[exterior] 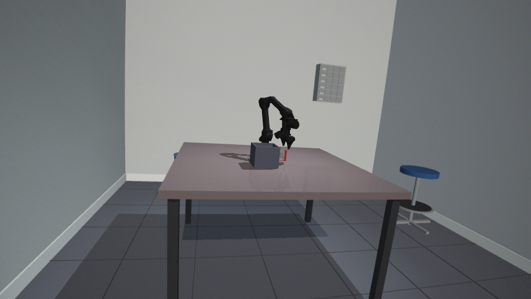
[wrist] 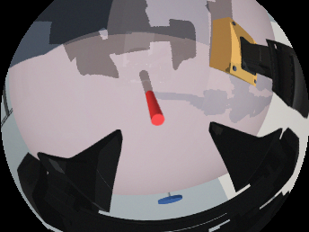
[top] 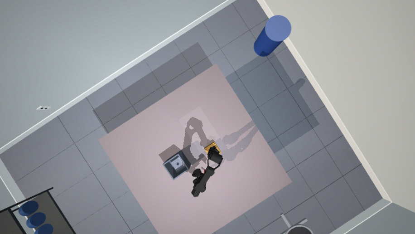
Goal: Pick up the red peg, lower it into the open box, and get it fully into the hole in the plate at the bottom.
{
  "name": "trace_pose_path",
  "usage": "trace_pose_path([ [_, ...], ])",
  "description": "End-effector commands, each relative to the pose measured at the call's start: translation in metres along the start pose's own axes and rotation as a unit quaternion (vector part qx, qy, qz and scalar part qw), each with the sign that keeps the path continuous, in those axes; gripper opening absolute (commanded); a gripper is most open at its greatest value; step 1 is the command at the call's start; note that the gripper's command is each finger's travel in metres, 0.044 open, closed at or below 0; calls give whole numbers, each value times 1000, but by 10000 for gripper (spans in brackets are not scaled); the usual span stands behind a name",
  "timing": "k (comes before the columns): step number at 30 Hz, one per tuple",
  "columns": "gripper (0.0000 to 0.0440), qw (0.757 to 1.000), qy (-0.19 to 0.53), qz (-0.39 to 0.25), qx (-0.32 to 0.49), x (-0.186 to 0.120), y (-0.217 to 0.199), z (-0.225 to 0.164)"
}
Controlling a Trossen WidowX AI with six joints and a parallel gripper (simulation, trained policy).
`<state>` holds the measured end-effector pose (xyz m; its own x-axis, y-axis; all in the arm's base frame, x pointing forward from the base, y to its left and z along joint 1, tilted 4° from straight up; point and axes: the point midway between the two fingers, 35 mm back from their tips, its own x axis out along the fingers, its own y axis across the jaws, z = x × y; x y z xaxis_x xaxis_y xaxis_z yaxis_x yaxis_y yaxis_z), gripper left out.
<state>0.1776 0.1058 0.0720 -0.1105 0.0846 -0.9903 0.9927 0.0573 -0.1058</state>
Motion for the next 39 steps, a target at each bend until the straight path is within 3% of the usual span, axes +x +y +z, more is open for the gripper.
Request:
trace_pose_path([
  [1,435,1000,-9,-10,-8,12,-2,4],
  [10,413,1000,-19,-15,-12,40,-4,12],
  [14,380,1000,-22,-13,-12,49,-3,14],
  [29,26,998,-9,-8,-54,73,9,6],
  [39,15,999,14,27,-41,53,17,2],
])
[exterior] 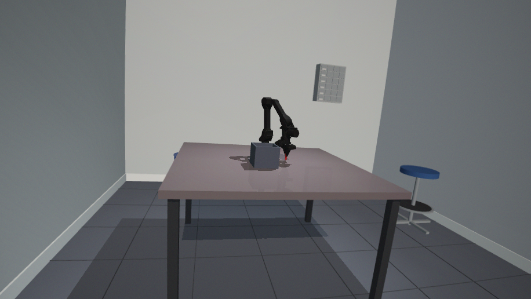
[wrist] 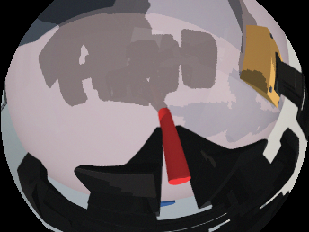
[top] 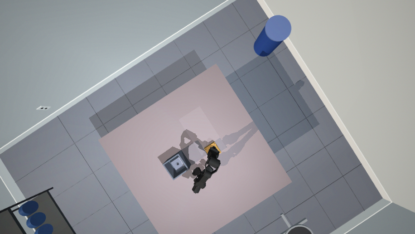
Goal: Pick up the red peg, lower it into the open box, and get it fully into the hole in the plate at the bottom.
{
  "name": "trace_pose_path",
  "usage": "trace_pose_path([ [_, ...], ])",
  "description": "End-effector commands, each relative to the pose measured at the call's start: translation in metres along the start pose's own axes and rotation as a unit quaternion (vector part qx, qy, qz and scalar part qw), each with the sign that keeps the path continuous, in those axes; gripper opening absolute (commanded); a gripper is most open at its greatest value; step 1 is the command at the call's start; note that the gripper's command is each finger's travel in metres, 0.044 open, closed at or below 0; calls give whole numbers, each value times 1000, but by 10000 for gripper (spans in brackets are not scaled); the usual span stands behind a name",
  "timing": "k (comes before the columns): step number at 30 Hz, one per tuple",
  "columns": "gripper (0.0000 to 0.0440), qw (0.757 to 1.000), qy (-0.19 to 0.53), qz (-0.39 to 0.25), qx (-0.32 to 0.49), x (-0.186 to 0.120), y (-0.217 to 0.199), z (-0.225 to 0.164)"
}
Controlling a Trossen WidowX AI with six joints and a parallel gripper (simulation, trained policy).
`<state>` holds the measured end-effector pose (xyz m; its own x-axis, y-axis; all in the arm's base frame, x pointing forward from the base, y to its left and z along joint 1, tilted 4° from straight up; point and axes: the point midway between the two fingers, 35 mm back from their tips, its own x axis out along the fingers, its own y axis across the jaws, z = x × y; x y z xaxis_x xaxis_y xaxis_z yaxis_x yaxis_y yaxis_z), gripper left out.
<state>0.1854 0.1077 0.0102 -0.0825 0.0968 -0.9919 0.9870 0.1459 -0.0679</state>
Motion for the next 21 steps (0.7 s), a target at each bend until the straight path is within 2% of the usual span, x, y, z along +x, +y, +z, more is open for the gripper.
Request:
trace_pose_path([
  [1,13,1000,11,17,6,-11,4,-3],
  [6,0,999,22,39,9,-25,8,-5],
  [21,0,993,40,113,-9,-84,26,-5],
])
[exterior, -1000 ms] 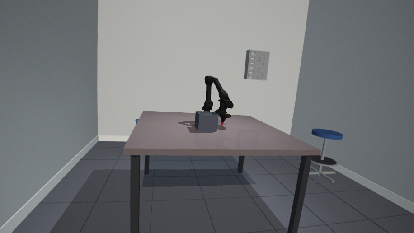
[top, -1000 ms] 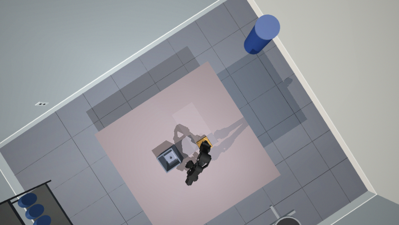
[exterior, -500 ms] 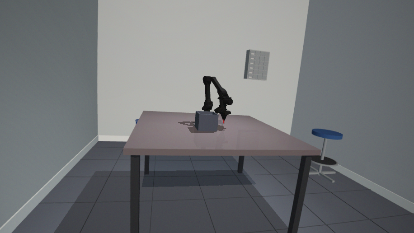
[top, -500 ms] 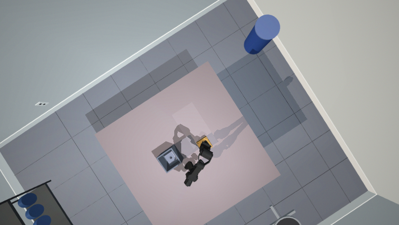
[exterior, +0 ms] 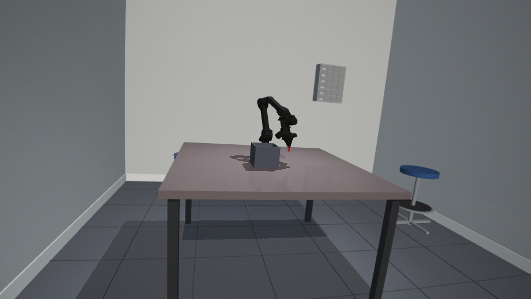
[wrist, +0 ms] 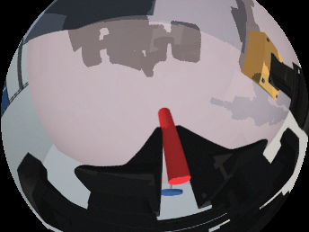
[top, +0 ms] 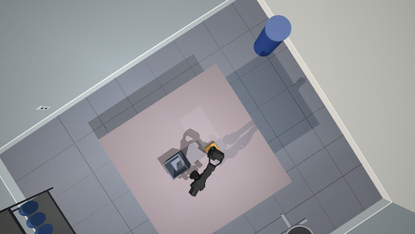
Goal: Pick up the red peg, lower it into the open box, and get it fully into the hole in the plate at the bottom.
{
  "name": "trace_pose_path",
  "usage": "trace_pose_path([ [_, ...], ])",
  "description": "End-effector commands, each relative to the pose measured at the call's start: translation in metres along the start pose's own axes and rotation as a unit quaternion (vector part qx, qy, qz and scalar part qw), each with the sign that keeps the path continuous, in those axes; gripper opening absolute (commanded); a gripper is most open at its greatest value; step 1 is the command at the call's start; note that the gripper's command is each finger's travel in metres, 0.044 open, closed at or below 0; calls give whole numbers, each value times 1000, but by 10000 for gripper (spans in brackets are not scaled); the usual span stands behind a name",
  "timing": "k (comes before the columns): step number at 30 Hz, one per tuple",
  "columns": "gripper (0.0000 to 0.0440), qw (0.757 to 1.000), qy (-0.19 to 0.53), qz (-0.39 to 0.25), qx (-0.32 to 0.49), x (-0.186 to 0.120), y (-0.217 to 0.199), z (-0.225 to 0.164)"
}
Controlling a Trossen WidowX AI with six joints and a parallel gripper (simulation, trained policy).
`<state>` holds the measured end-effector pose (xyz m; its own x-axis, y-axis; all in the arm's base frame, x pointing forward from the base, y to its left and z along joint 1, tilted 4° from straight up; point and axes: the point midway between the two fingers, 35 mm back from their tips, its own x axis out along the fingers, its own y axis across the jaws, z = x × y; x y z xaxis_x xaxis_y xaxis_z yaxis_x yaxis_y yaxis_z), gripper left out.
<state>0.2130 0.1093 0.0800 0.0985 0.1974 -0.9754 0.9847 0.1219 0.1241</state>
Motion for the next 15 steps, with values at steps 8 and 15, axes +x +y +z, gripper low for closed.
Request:
trace_pose_path([
  [8,0,998,-11,52,-28,-48,19,9],
  [15,0,996,-34,76,-38,-78,29,25],
])
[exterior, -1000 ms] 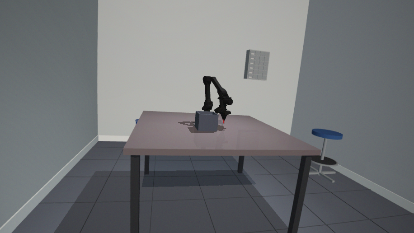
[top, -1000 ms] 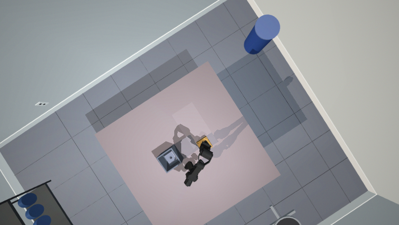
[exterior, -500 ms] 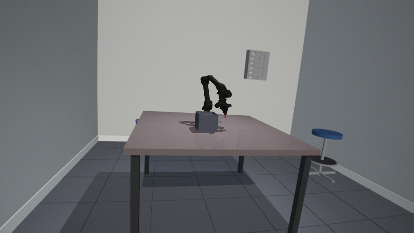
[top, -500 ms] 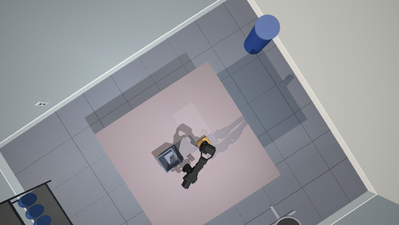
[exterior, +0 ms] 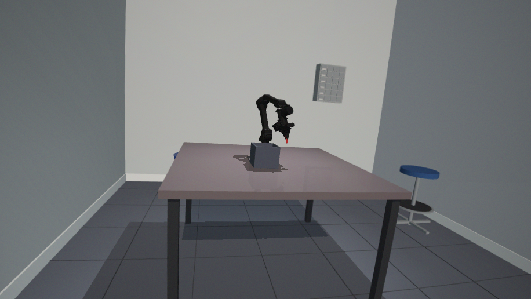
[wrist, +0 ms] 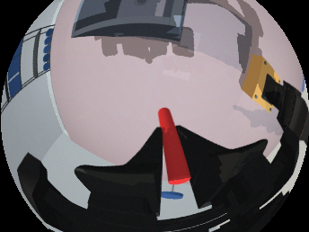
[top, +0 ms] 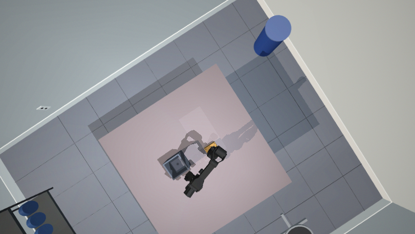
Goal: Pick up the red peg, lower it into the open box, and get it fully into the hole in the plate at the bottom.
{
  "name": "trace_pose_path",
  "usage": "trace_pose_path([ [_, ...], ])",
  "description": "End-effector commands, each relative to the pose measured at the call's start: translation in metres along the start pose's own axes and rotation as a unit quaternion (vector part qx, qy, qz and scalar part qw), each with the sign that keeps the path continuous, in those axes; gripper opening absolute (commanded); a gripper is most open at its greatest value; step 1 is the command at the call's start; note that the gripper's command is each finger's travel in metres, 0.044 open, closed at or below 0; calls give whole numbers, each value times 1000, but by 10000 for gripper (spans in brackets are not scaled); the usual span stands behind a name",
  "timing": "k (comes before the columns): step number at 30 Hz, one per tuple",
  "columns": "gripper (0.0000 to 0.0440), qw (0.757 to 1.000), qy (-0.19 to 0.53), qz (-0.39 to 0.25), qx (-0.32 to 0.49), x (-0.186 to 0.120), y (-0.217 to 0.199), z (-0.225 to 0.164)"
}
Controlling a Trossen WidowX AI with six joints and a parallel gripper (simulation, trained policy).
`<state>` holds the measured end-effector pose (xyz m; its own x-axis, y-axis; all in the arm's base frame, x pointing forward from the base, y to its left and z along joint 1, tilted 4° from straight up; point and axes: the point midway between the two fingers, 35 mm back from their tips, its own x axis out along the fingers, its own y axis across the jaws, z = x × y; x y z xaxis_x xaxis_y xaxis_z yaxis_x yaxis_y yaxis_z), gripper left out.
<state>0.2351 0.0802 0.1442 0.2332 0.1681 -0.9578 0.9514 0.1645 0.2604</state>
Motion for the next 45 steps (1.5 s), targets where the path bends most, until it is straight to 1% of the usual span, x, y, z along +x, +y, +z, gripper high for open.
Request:
trace_pose_path([
  [1,0,1000,-13,13,-6,-14,5,10],
  [8,0,999,-42,19,-8,-28,12,33],
  [17,0,997,-71,7,-2,-34,13,62],
  [32,0,996,-89,-18,7,-34,18,104],
  [45,0,995,-89,-35,10,-26,23,135],
])
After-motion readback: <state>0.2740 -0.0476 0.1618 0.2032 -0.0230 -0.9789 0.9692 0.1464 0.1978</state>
